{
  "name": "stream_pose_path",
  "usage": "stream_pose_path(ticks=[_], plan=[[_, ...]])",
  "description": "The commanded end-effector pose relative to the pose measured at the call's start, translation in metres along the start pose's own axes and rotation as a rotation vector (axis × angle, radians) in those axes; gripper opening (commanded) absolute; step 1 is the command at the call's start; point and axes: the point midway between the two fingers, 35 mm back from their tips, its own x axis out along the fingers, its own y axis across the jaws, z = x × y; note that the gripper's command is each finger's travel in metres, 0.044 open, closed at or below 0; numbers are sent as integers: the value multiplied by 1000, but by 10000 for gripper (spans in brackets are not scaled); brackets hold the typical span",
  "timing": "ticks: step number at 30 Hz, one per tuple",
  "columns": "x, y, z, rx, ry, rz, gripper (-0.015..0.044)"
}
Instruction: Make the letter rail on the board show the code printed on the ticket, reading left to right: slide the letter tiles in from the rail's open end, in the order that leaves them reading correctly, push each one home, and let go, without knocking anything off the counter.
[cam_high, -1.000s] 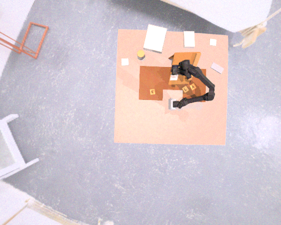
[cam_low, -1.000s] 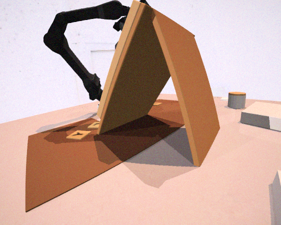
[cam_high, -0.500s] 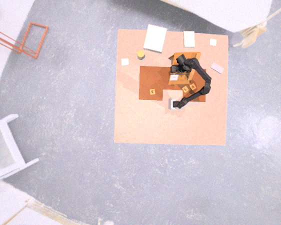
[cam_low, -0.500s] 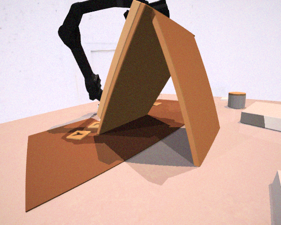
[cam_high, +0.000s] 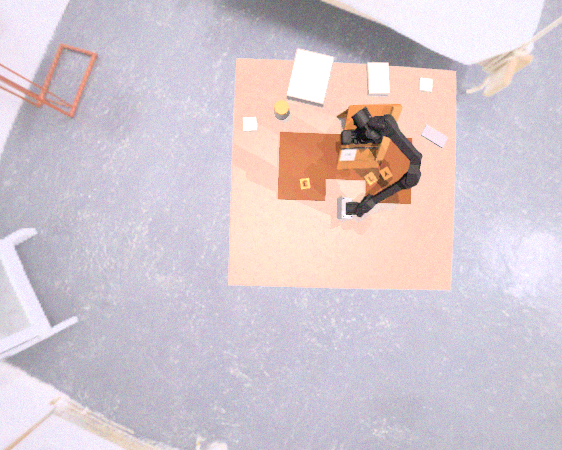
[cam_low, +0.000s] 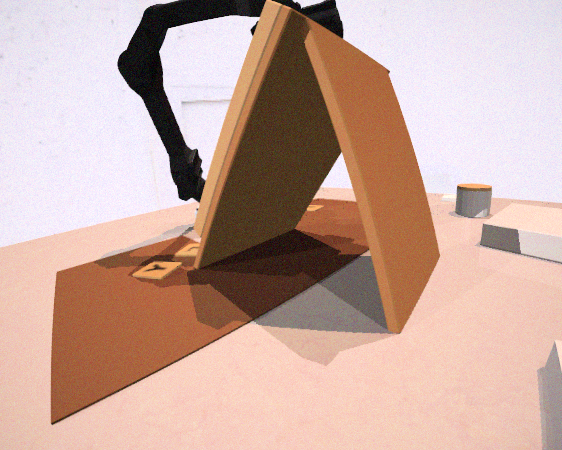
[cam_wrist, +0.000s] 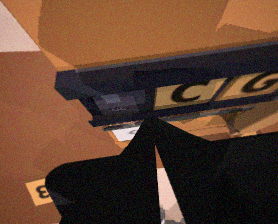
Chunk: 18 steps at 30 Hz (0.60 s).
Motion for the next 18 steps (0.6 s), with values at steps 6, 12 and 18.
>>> stream_pose_path(ticks=[6,12,18], plan=[[2,0,5,1,-4,3,0],[4,0,7,1,-4,3,0],[6,-1,10,1,-4,3,0]])
